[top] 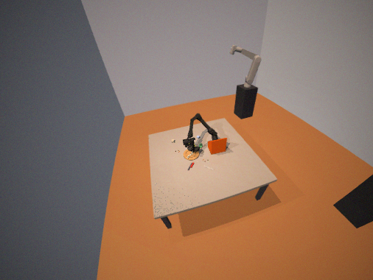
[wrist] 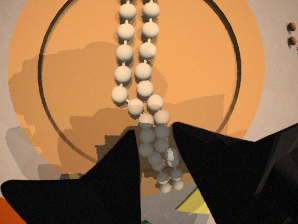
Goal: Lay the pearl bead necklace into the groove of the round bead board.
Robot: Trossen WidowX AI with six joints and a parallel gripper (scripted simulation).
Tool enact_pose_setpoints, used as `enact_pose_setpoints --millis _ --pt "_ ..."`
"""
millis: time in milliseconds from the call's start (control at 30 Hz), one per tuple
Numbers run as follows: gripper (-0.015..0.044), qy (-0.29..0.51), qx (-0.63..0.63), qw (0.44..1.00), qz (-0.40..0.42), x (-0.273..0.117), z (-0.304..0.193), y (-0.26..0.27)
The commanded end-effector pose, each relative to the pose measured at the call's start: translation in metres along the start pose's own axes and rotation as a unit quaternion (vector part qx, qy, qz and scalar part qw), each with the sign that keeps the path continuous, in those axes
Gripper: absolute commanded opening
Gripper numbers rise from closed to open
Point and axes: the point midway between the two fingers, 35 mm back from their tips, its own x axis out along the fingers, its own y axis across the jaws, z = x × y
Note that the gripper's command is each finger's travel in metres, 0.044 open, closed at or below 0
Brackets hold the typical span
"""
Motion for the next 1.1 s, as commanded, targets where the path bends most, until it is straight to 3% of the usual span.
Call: enact_pose_setpoints --millis 0,1067 --pt "0.0000 -0.001 0.001 1.000 0.000 -0.0002 0.0002 -0.0003" --pt "0.0000 0.002 -0.003 1.000 0.000 -0.0060 -0.0003 0.0007"
